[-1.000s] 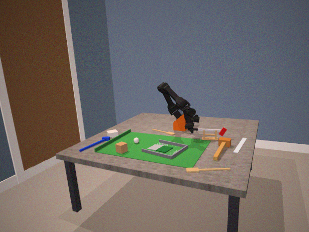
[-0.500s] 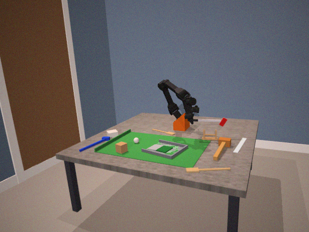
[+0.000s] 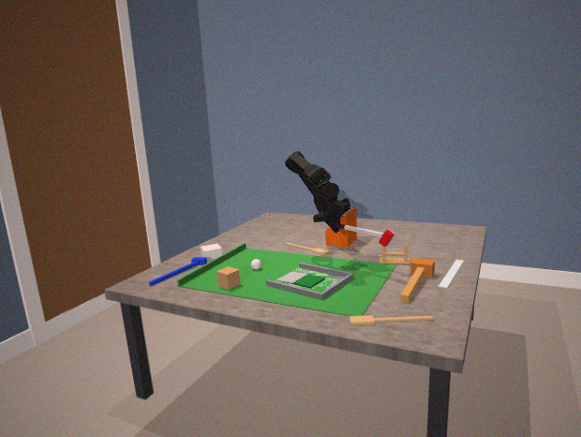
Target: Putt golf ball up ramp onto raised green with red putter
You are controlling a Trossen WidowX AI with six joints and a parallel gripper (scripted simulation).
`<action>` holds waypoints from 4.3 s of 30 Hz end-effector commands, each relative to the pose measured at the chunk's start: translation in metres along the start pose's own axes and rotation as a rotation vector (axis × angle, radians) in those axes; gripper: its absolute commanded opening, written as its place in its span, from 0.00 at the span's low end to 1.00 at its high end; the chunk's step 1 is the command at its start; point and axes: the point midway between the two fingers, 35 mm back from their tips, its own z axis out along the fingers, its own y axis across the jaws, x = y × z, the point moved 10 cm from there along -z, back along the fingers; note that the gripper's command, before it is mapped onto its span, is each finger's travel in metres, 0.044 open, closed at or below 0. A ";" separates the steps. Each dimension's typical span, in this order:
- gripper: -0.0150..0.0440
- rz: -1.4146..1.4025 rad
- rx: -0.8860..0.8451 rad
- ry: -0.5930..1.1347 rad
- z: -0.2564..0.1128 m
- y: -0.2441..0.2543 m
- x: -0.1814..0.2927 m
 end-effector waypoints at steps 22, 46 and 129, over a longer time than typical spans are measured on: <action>0.25 1.027 0.142 0.072 -0.058 -0.050 0.188; 0.25 1.487 0.237 0.132 -0.069 -0.031 0.272; 0.25 1.487 0.234 0.130 0.004 -0.027 0.178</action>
